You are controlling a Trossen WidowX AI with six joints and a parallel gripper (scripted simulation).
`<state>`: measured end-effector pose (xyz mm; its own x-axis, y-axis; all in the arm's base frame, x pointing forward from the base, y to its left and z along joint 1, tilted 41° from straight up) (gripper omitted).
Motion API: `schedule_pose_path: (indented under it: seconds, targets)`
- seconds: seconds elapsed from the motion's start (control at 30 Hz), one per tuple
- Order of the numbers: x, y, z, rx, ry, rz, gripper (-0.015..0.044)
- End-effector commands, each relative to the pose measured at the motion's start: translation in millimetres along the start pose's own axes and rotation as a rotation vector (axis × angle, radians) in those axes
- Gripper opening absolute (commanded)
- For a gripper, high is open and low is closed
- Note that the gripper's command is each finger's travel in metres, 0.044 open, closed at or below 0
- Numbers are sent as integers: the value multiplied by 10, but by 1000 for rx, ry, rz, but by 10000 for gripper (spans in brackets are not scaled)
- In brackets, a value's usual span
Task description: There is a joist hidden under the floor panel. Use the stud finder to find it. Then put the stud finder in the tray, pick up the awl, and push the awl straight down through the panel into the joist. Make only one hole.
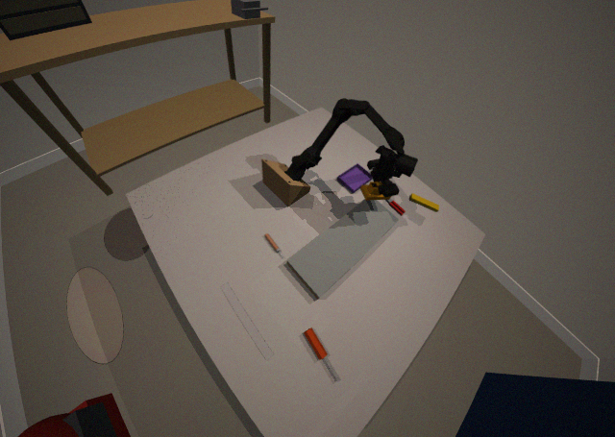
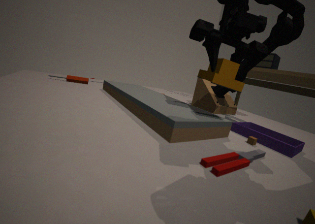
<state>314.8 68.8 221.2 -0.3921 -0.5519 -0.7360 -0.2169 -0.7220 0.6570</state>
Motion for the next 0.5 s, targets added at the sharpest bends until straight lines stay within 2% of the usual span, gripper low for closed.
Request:
schedule_pose_path:
  seconds: [0.0,0.47]
  targets:
    - [-127,-7,276,-19,86,-22,0]
    - [-317,-27,1135,-105,323,-85,0]
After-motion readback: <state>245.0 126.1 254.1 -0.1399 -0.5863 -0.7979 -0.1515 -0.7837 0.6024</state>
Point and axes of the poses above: the point midway between the two fingers, 35 mm back from their tips, its own y axis back along the fingers, its own z axis across the jaws, x = y × z, the point moved 2 cm from there along y, back along the fingers, and after that the axes turned 9 degrees about y, right-handed, at the moved point
